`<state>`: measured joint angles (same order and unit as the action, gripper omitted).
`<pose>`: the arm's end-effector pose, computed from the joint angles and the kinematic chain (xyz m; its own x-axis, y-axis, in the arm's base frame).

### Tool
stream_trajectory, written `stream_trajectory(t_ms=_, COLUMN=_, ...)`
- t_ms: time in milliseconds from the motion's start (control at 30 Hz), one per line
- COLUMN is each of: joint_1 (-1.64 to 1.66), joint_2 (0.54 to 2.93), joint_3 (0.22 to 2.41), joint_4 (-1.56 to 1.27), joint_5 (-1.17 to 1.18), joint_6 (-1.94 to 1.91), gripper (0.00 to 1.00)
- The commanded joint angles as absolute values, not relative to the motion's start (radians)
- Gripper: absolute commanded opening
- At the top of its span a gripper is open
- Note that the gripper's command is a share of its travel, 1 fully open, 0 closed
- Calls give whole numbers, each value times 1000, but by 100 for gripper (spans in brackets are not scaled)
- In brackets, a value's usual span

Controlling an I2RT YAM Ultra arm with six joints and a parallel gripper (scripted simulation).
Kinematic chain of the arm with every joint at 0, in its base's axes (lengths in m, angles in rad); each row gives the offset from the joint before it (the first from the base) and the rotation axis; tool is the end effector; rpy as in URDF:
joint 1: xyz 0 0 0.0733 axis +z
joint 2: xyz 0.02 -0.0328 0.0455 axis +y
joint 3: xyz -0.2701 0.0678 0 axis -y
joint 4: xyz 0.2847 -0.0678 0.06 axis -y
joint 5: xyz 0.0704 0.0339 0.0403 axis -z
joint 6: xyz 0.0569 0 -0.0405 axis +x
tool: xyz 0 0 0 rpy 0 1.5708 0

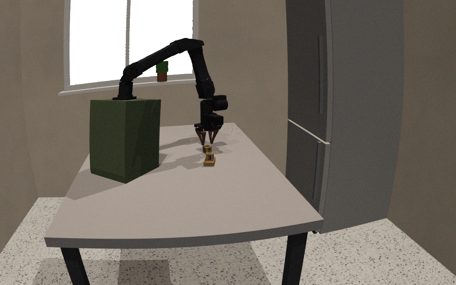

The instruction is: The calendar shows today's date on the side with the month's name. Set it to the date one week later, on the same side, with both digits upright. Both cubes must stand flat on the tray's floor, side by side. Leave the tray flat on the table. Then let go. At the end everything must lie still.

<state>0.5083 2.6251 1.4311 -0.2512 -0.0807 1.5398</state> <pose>0.3739 0.2148 -0.1166 -0.5206 0.8504 0.0761 0.8510 0.5095 0.1277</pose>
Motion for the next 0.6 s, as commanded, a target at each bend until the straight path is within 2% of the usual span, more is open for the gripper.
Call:
stream_trajectory(t_ms=0, joint_1=506, joint_2=2618, joint_3=1435, joint_4=-252, joint_5=-73, joint_6=1539, gripper=47)
stream_trajectory(t_ms=567, joint_1=506, joint_2=2618, joint_3=1435, joint_4=-252, joint_5=-73, joint_6=1539, gripper=47)
